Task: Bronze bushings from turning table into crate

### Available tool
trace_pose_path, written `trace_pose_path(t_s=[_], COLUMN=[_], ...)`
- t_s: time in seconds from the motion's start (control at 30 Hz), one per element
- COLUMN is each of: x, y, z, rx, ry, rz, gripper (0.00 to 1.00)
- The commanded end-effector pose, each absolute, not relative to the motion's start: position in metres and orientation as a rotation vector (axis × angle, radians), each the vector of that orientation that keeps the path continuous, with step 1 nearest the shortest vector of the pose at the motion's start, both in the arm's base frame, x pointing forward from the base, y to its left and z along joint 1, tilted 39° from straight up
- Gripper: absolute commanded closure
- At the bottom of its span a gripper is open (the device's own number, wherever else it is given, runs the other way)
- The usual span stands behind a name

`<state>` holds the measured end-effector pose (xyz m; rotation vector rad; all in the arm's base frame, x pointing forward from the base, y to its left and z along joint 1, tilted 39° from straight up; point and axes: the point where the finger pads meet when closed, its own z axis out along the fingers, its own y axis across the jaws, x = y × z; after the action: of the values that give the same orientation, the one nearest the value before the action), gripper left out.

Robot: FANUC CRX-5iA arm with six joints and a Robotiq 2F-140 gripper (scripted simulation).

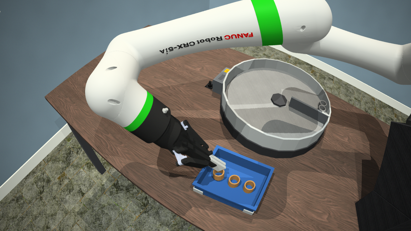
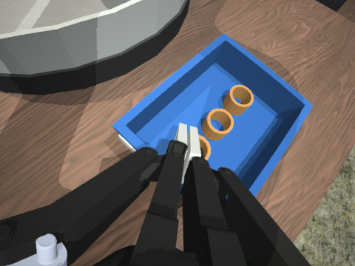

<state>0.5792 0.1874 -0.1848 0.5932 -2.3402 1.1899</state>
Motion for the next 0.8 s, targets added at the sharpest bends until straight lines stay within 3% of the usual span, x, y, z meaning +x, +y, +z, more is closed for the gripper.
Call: trace_pose_path(t_s=[0.0,0.77], x=[0.5793,0.5809], y=[0.1876,0.1853], z=[-0.1847,-0.1882], rx=[0.594,0.594], ry=[-2.341,-2.341], rz=[1.19,1.19], gripper=[1.0,1.0])
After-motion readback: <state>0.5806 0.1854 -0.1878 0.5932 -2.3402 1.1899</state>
